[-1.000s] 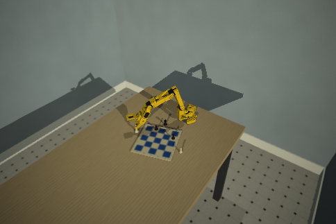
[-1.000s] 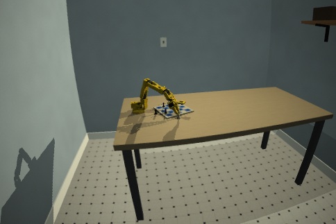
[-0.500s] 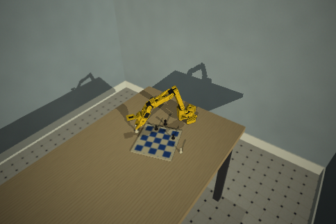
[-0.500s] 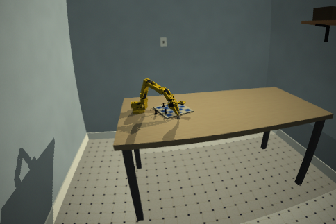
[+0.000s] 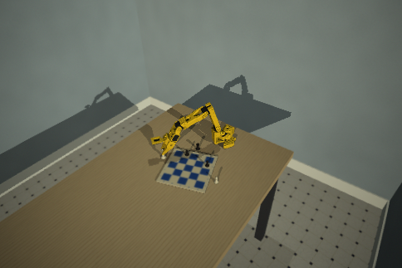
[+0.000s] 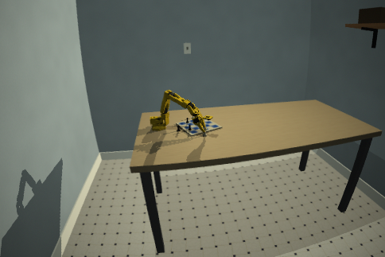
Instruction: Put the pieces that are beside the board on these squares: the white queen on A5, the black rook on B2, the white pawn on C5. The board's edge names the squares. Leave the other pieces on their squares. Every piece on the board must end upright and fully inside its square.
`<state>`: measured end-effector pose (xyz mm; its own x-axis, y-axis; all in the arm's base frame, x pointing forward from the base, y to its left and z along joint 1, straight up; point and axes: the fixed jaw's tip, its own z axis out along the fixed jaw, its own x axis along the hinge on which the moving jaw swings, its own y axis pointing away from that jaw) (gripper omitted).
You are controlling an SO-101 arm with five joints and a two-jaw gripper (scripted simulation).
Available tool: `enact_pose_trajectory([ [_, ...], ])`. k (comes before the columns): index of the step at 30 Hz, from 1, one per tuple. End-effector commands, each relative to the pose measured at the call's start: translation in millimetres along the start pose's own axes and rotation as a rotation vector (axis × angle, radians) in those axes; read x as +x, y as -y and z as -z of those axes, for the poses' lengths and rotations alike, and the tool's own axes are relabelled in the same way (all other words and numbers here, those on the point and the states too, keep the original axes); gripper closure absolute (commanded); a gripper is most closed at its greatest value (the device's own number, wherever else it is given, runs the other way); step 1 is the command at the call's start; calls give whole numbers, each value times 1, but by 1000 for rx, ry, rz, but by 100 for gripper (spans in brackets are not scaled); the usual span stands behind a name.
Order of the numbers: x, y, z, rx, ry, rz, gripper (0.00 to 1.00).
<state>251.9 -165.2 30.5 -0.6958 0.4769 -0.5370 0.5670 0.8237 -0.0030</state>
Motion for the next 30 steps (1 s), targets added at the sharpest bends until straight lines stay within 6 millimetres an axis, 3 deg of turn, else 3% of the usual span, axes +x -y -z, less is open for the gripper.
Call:
enact_pose_trajectory([
  [1,4,2,-1,4,-12,-8,91],
  [10,4,2,-1,4,-12,-8,97],
  [30,4,2,-1,4,-12,-8,100],
])
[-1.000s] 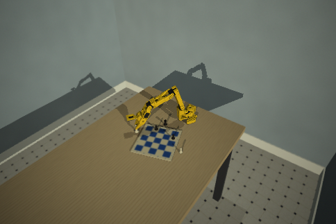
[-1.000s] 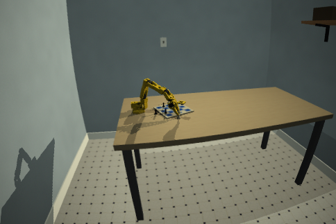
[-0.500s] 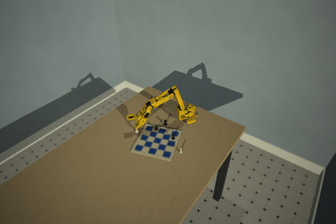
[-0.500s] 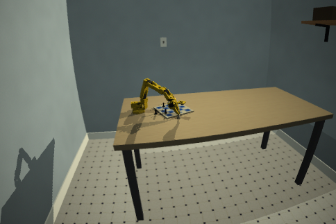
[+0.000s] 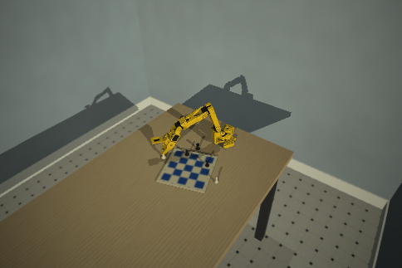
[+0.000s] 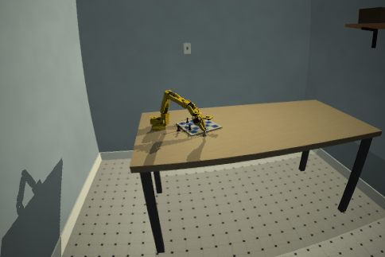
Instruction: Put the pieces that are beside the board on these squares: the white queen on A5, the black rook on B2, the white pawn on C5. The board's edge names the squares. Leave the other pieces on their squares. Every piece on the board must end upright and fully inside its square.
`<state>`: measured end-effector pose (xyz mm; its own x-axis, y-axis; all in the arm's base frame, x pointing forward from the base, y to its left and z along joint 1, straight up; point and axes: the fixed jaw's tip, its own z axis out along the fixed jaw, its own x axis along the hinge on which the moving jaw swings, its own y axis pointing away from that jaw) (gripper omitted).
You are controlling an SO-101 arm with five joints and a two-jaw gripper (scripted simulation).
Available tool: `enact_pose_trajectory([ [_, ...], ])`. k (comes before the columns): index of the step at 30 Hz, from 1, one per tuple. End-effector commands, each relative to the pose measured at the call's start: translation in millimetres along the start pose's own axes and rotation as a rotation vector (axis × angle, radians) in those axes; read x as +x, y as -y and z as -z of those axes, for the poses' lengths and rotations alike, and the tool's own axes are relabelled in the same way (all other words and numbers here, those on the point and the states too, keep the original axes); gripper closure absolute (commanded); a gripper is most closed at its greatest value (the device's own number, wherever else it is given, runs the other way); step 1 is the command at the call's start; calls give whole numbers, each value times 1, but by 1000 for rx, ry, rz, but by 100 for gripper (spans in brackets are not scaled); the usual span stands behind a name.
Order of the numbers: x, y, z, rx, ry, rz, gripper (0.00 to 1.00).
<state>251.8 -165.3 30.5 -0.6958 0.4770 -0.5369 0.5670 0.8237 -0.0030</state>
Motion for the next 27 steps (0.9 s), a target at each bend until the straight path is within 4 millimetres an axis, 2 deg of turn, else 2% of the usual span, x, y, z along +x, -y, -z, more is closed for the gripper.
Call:
enact_pose_trajectory([
  [1,4,2,-1,3,-12,-8,100],
  [17,4,2,-1,4,-12,-8,100],
  [27,-1,4,7,6,-12,-7,100],
])
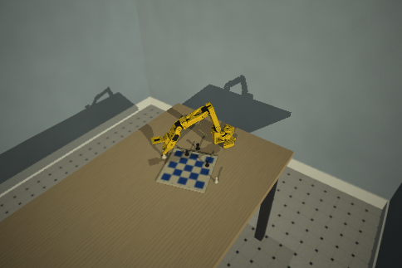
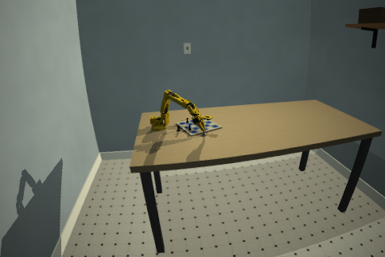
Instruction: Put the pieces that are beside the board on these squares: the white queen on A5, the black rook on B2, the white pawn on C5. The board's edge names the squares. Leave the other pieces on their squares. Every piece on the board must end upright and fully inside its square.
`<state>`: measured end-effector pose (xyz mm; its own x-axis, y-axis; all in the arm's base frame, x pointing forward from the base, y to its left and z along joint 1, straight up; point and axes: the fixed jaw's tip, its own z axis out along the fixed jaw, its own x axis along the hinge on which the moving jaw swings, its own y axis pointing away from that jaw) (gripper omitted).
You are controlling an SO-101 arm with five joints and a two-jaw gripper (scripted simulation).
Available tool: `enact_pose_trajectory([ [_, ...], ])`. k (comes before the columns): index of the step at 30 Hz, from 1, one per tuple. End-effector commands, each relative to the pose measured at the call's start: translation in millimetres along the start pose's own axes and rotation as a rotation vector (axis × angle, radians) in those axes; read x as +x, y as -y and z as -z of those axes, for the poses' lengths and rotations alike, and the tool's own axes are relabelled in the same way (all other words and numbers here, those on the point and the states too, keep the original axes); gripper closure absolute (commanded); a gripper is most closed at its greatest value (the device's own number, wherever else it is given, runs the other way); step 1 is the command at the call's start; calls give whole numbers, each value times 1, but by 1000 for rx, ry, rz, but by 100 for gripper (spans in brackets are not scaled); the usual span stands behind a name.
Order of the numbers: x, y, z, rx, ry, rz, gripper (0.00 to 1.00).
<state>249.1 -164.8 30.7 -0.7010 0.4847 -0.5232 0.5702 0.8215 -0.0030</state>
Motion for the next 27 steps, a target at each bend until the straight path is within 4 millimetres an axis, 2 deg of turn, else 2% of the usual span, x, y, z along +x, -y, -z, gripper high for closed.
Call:
enact_pose_trajectory([
  [1,-3,3,7,5,5,-4,100],
  [27,-20,3,35,5,5,-4,100],
])
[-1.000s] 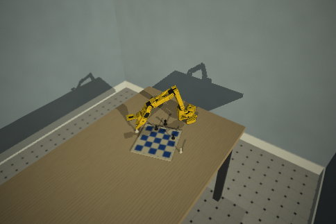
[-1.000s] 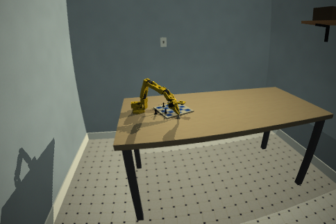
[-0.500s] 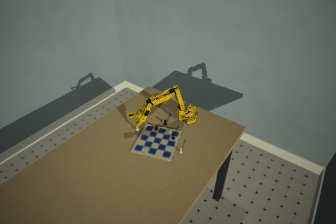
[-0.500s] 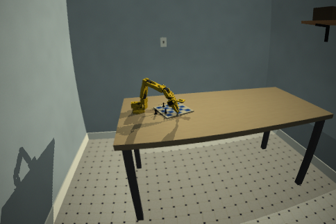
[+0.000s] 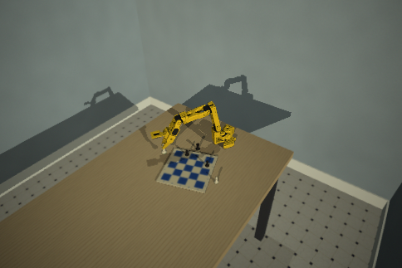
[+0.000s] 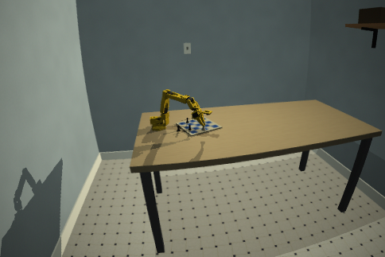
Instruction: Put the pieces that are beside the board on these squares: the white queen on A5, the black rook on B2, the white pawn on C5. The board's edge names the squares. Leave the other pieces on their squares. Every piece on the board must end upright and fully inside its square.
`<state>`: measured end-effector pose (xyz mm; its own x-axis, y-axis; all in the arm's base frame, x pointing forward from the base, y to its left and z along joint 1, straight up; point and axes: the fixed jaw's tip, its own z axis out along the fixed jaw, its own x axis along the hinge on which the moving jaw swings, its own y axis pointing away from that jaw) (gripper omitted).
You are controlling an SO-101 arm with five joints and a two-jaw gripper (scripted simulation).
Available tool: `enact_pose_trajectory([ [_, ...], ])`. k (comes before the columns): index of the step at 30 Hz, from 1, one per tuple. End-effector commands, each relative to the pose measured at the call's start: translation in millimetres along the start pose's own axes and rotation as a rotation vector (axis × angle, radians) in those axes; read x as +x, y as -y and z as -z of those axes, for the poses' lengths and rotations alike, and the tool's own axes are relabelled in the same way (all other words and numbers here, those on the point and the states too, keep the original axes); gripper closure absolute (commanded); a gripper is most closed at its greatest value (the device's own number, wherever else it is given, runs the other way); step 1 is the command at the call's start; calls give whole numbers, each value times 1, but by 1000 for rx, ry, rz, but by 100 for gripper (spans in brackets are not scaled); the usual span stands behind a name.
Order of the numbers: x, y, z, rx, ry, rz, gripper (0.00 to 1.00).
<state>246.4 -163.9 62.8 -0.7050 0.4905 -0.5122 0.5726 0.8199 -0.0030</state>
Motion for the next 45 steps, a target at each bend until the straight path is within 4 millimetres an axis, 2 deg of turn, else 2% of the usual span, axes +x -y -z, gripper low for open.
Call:
enact_pose_trajectory([
  [1,-5,2,7,4,18,-2,100],
  [13,-6,2,8,3,18,-1,100],
  [18,0,-11,12,-21,17,39,100],
  [22,14,-40,19,-76,16,130,100],
  [28,44,-107,37,-217,16,364,100],
  [30,44,-107,37,-217,16,364,100],
  [35,71,-163,53,-342,17,570,100],
  [38,82,-189,61,-398,18,660,100],
  [41,90,-206,66,-432,19,716,100],
  [45,94,-214,68,-449,19,743,100],
])
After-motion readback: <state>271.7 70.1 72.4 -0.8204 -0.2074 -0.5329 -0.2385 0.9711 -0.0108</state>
